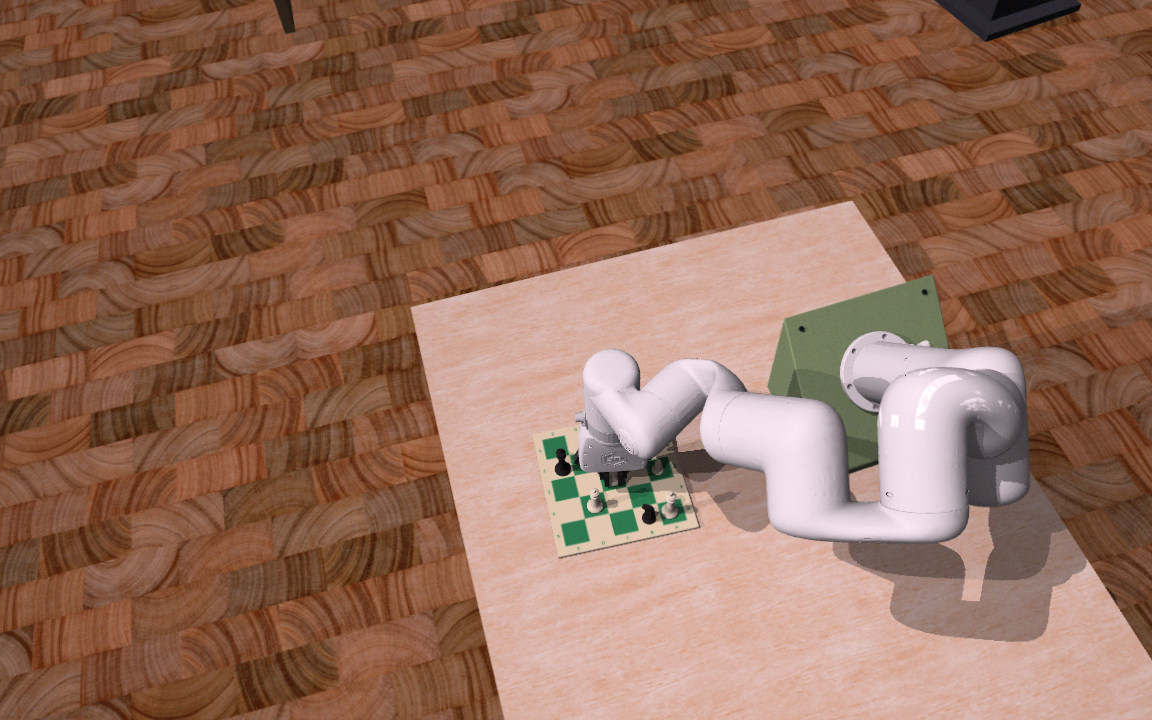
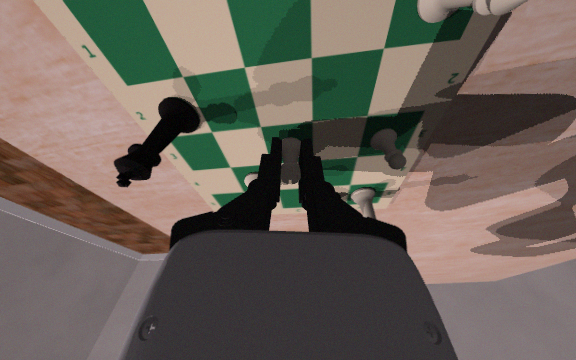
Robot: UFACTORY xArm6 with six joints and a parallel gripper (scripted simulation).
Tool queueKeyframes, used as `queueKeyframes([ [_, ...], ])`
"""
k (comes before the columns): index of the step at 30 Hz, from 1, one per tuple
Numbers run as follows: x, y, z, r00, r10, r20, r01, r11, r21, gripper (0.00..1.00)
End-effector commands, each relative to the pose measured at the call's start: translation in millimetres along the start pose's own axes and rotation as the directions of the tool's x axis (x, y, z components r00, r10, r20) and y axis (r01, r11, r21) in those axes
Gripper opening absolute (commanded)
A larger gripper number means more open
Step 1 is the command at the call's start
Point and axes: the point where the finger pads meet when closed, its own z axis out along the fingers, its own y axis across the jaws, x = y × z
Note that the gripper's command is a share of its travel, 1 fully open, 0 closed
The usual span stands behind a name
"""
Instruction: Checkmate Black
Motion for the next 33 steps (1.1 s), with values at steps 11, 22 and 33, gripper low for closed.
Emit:
queueKeyframes([
  [11, 0, -1, -1, 1.000, -0.001, 0.000, 0.001, 1.000, 0.003, 0.00],
  [22, 0, -1, -2, 1.000, -0.001, 0.000, 0.001, 1.000, 0.003, 0.00],
  [33, 0, -1, -56, 1.000, -0.001, 0.000, 0.001, 1.000, 0.003, 0.00],
])
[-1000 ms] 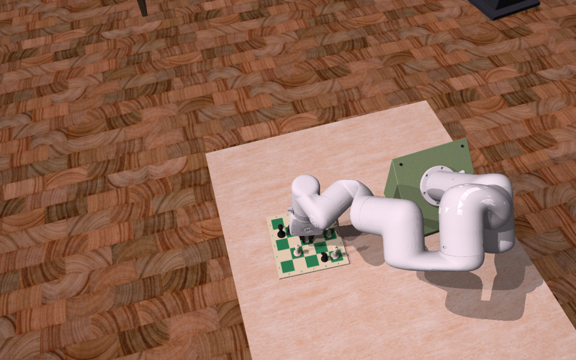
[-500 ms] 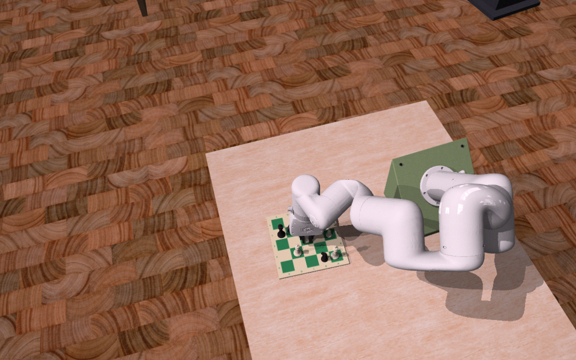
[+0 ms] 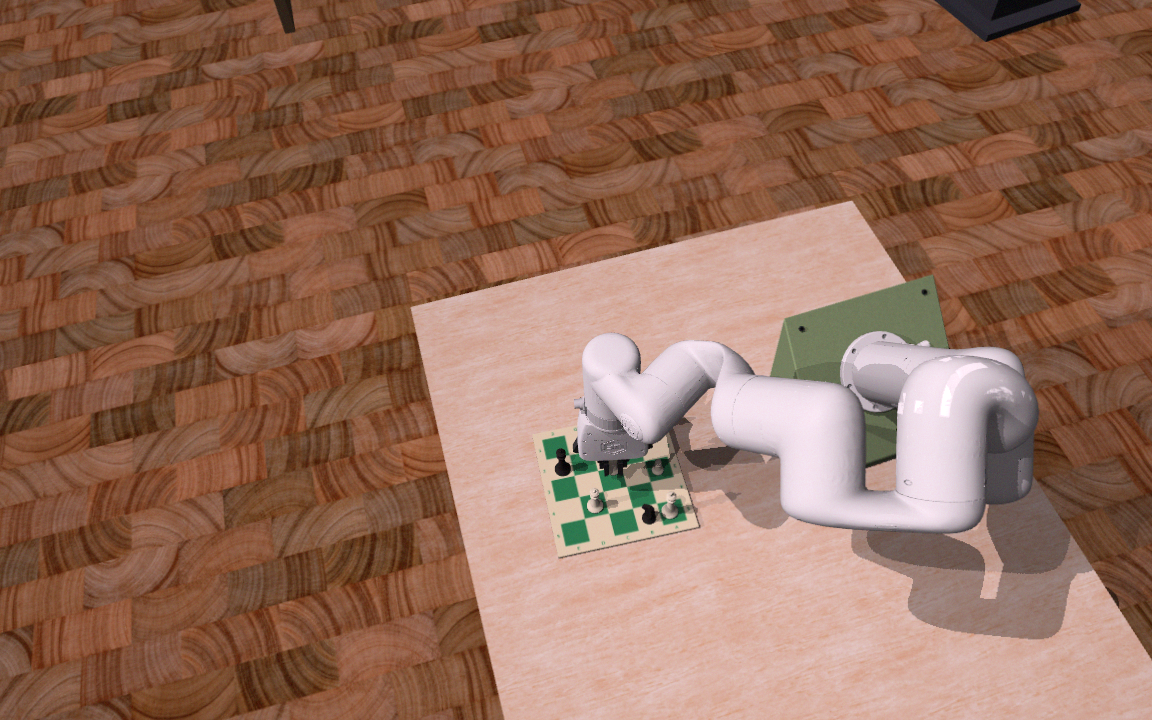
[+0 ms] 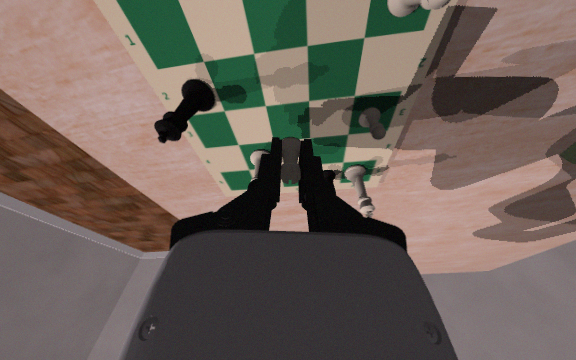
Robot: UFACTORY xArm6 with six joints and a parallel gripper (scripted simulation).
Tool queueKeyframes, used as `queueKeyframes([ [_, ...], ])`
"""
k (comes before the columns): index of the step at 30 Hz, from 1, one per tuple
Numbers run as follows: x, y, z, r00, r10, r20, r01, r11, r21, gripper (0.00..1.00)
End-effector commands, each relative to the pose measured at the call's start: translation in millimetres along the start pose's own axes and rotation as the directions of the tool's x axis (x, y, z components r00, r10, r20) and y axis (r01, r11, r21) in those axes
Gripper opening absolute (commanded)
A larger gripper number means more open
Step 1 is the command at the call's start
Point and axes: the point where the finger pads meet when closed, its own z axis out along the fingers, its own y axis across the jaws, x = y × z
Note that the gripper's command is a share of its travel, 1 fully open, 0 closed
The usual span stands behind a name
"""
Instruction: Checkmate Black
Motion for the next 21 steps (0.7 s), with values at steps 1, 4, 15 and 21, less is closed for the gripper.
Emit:
queueKeyframes([
  [1, -1, -1, -29, 1.000, -0.001, 0.000, 0.001, 1.000, 0.003, 0.00],
  [4, -1, -1, -43, 1.000, -0.001, 0.000, 0.001, 1.000, 0.003, 0.00],
  [15, -1, -1, -66, 1.000, -0.001, 0.000, 0.001, 1.000, 0.003, 0.00],
  [21, -1, -2, -67, 1.000, -0.003, 0.000, 0.003, 1.000, 0.003, 0.00],
])
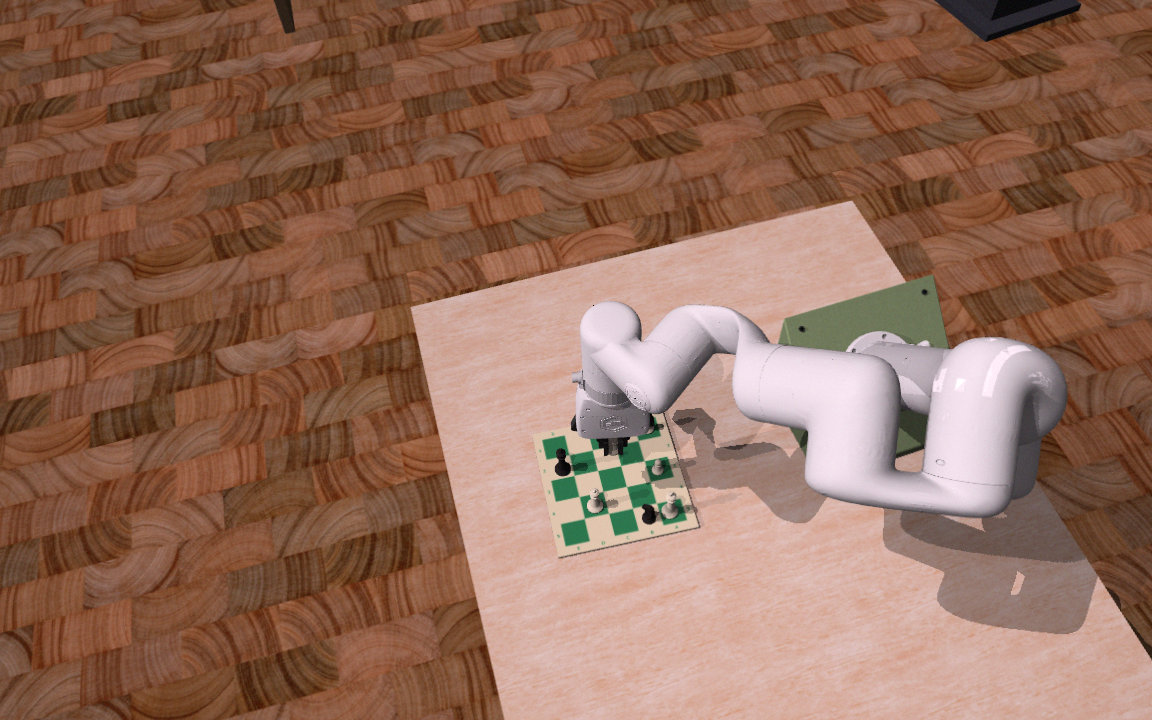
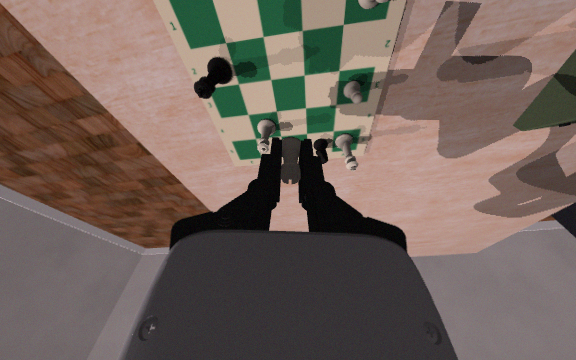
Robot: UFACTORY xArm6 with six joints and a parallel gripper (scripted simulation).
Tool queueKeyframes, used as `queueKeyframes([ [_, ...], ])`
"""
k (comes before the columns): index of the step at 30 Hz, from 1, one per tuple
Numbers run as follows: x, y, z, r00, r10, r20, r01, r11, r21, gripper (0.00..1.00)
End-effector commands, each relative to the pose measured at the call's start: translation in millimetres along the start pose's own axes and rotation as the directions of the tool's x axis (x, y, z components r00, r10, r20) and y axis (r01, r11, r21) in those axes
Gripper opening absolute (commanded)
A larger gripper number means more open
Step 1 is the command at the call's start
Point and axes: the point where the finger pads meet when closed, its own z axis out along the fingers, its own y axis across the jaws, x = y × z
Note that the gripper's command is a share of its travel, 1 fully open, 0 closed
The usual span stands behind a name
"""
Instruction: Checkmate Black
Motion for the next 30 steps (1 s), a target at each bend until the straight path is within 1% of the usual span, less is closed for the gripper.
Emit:
queueKeyframes([
  [1, 0, -2, -2, 1.000, -0.003, -0.001, 0.003, 1.000, 0.005, 0.00],
  [3, -3, -18, -3, 0.999, -0.036, -0.001, 0.036, 0.999, 0.005, 0.00],
  [6, -9, -61, -3, 0.991, -0.132, -0.002, 0.132, 0.991, 0.005, 0.00],
  [8, -11, -75, -2, 0.986, -0.164, -0.002, 0.164, 0.986, 0.005, 0.00],
  [23, -11, -75, -2, 0.986, -0.166, -0.002, 0.166, 0.986, 0.005, 0.00],
  [30, -11, -76, 10, 0.986, -0.166, -0.002, 0.166, 0.986, 0.004, 0.00],
])
